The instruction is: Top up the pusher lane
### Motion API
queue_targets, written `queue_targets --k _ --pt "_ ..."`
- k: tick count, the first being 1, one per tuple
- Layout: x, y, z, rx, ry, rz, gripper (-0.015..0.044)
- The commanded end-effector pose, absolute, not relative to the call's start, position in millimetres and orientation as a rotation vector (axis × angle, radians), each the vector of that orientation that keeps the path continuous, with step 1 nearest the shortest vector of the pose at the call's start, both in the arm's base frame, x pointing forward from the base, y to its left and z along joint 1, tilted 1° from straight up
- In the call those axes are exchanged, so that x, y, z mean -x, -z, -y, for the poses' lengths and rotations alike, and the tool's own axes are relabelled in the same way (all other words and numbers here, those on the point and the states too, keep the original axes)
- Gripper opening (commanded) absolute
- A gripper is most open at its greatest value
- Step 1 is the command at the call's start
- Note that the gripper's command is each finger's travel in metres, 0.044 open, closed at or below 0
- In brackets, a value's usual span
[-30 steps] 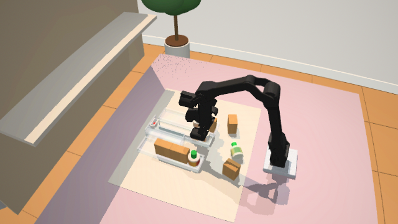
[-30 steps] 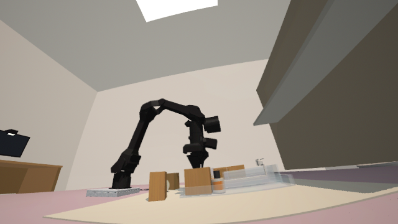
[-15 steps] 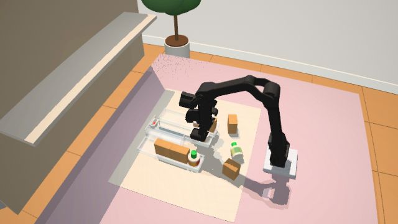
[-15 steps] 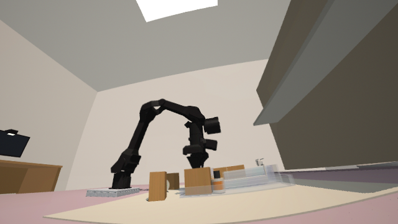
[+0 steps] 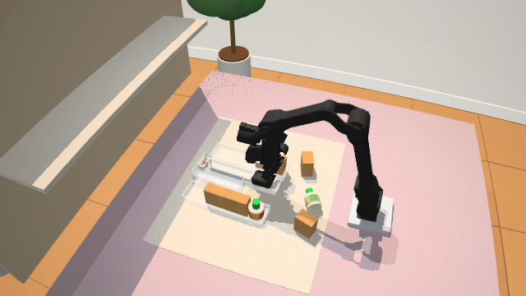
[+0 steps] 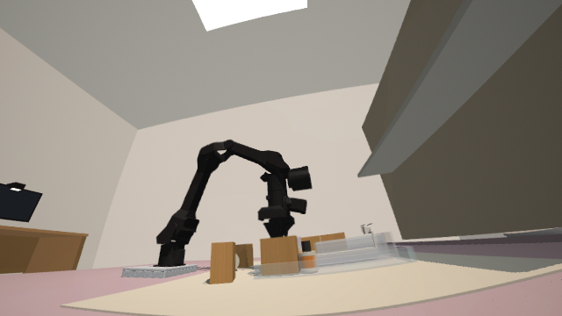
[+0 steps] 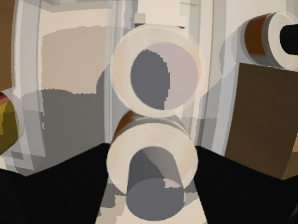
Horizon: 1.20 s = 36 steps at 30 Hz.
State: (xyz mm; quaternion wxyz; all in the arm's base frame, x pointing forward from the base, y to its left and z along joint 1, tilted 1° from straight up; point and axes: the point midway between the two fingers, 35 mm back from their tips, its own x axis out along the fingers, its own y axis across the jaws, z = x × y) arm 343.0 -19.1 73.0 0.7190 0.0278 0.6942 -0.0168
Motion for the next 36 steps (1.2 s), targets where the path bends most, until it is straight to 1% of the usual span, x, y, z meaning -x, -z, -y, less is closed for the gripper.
queue_targets --k 1,36 --pt "-346.5 -71.6 19.6 -0.062 0.042 -1.521 0.0" --pt "-343.0 -65.8 19.3 -0.062 0.042 -1.522 0.0"
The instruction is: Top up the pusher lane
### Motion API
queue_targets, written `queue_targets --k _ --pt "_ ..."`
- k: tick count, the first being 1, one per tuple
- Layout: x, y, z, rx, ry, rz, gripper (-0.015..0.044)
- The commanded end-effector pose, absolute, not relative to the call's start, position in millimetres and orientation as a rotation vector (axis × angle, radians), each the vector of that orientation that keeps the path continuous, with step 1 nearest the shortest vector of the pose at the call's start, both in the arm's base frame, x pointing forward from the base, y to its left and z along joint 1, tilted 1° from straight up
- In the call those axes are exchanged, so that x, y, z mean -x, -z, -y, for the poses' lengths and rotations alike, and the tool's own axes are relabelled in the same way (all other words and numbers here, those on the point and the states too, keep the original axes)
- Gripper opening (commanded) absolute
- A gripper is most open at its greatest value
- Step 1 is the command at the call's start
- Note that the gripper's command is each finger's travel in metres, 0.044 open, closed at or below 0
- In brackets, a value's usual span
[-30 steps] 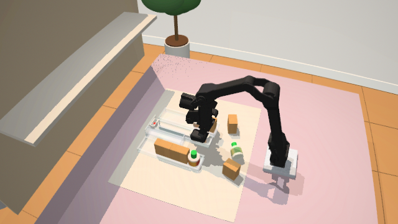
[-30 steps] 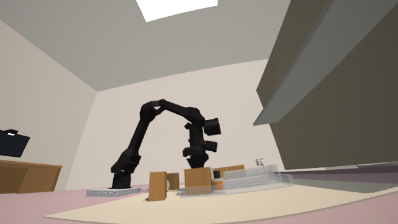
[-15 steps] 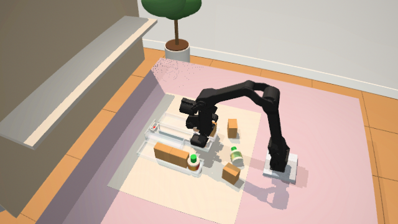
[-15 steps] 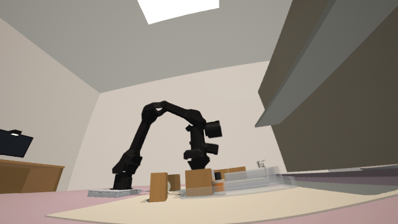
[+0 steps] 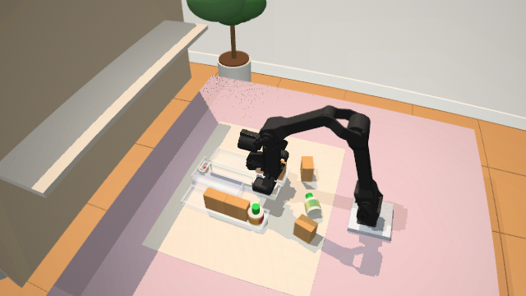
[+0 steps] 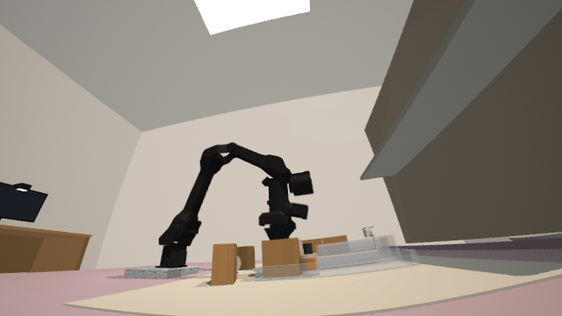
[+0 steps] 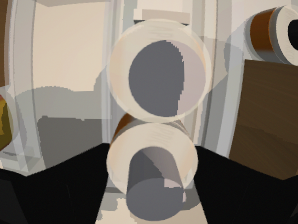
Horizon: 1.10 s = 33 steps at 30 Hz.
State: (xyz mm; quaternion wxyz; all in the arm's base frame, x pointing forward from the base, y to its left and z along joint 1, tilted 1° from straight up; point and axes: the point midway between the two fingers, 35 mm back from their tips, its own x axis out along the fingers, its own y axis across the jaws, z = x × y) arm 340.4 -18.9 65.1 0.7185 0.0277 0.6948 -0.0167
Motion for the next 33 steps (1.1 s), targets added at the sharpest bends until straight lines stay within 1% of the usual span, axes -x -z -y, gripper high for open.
queue_targets --k 1,29,33 --pt "-342.9 -65.8 19.3 -0.062 0.042 -1.522 0.0" --pt "-336.2 -64.7 18.5 -0.062 0.042 -1.522 0.0" --pt "-336.6 -64.4 18.4 -0.062 0.042 -1.522 0.0105"
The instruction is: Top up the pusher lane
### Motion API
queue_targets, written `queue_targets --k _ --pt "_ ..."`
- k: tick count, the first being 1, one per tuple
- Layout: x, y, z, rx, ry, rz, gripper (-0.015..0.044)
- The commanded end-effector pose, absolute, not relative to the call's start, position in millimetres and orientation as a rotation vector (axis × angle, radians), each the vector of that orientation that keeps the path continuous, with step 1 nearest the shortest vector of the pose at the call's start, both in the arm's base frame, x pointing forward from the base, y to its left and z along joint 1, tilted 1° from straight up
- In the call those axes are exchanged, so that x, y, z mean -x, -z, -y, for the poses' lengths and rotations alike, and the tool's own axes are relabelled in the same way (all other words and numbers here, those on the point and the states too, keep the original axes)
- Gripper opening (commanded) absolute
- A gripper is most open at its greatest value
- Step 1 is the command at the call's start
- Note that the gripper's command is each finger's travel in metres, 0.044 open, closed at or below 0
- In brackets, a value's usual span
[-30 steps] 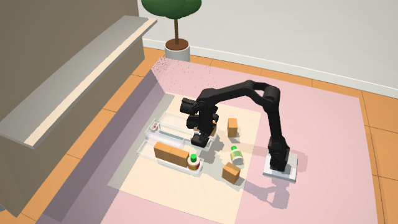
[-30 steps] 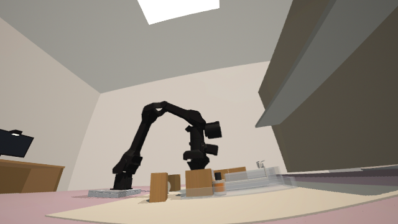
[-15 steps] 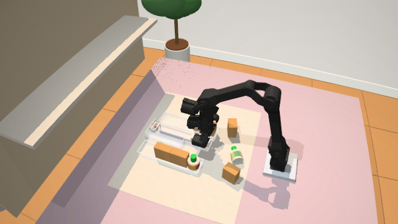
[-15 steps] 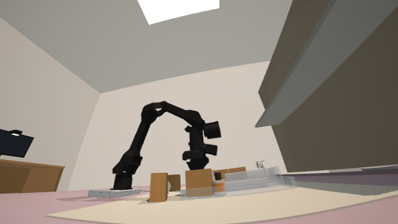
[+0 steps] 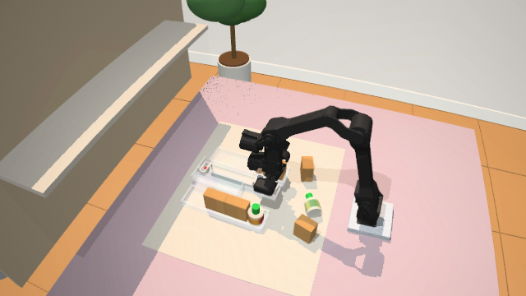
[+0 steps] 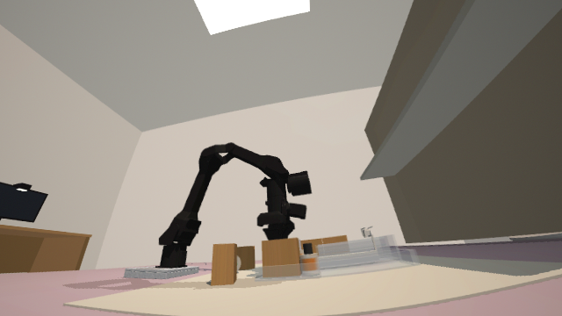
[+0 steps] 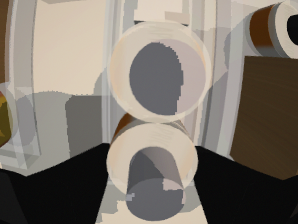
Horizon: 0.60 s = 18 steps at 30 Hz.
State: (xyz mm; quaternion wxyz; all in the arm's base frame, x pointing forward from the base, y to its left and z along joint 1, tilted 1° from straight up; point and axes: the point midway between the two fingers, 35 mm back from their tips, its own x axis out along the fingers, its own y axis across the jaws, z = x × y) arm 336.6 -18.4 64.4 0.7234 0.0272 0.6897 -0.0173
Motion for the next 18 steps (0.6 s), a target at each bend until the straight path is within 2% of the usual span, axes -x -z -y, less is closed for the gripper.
queue_targets --k 1,8,18 --pt "-337 -64 18 -0.062 0.042 -1.522 0.0131" --pt "-337 -64 18 -0.062 0.042 -1.522 0.0307" --pt "-336 -79 18 -0.062 0.042 -1.522 0.0307"
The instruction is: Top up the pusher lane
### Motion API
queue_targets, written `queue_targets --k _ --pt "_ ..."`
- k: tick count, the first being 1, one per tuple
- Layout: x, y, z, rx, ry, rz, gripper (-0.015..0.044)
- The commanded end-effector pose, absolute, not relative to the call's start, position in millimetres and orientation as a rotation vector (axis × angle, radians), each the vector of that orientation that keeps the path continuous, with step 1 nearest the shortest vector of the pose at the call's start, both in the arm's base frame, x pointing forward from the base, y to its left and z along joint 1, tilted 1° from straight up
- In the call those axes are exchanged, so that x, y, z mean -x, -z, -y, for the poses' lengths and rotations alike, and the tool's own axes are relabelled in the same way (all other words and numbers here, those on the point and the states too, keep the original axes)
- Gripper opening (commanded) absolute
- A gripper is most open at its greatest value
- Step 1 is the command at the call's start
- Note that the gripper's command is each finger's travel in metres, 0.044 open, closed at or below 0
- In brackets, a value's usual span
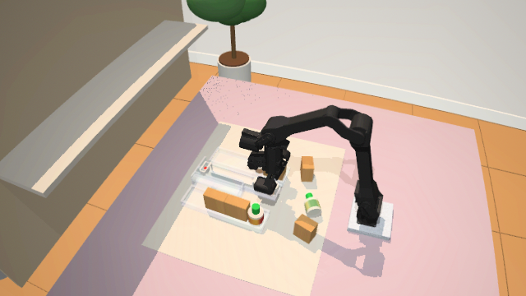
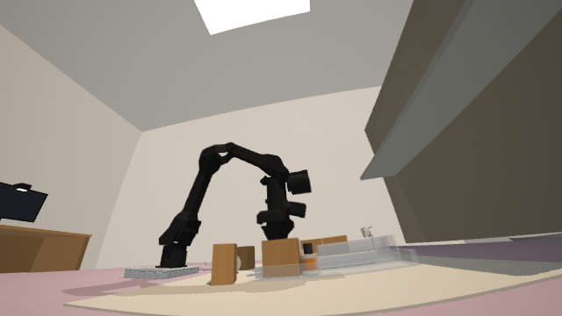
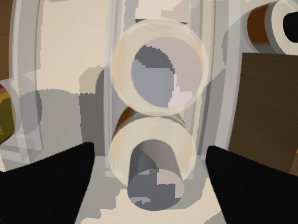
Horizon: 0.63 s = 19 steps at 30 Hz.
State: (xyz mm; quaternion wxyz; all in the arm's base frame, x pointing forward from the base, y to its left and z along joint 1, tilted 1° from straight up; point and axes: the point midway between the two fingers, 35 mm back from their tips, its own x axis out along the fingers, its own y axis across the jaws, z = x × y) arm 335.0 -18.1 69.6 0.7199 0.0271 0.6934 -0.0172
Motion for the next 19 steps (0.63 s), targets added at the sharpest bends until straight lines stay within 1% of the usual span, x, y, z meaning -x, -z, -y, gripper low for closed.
queue_targets --k 1,8,19 --pt "-336 -82 18 -0.062 0.042 -1.522 0.0307" --pt "-332 -85 18 -0.062 0.042 -1.522 0.0307" --pt "-297 -85 16 -0.062 0.042 -1.526 0.0307"
